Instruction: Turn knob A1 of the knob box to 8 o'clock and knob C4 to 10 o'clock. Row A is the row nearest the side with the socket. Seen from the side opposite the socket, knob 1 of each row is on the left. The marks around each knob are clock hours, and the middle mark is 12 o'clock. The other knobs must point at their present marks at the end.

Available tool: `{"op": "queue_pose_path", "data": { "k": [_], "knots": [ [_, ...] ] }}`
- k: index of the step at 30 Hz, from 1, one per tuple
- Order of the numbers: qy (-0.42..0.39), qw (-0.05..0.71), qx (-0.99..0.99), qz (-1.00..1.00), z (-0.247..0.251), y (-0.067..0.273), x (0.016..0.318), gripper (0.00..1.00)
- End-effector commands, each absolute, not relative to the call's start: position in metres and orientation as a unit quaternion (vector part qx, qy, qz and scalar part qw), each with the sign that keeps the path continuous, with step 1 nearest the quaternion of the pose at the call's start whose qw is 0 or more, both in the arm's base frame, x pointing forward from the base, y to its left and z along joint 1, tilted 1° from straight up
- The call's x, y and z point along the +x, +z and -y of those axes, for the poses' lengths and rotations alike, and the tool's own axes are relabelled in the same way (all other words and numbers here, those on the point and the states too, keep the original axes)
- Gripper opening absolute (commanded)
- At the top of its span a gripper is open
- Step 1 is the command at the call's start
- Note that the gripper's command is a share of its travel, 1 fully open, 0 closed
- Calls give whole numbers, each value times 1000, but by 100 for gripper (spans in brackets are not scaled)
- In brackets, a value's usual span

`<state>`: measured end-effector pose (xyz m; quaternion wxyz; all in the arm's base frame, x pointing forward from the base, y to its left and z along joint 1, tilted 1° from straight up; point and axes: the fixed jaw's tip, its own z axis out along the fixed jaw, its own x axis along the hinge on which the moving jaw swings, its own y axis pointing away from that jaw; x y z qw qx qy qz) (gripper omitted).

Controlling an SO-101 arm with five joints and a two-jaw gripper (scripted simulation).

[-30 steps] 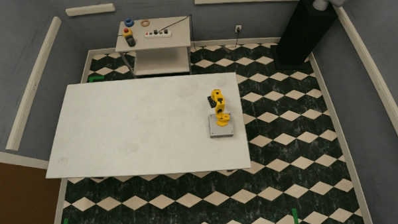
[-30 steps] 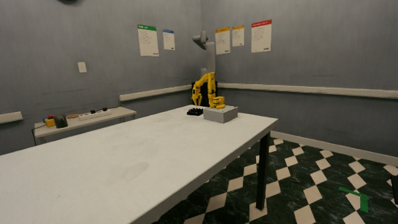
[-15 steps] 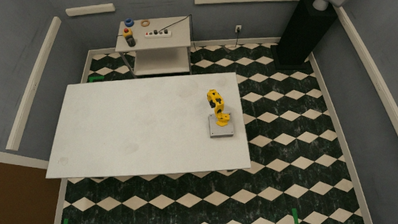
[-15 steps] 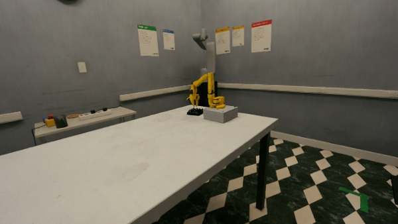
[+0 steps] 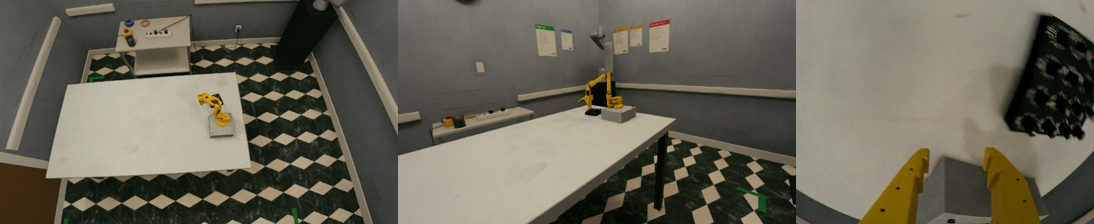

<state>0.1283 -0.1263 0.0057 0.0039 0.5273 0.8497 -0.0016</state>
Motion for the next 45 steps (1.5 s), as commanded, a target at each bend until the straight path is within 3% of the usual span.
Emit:
{"op": "queue_pose_path", "data": {
  "k": [1, 8, 18, 25, 45],
  "knots": [
    [0, 1, 437, -899, 104, 9, 153, 20],
    [0, 2, 249, -969, 49, 15, 182, 24],
    [0, 3, 23, -1000, -22, 23, 191, 29],
    [1, 4, -155, -988, -78, 29, 178, 33],
    [2, 6, -397, -918, -146, 37, 133, 39]
  ]
}}
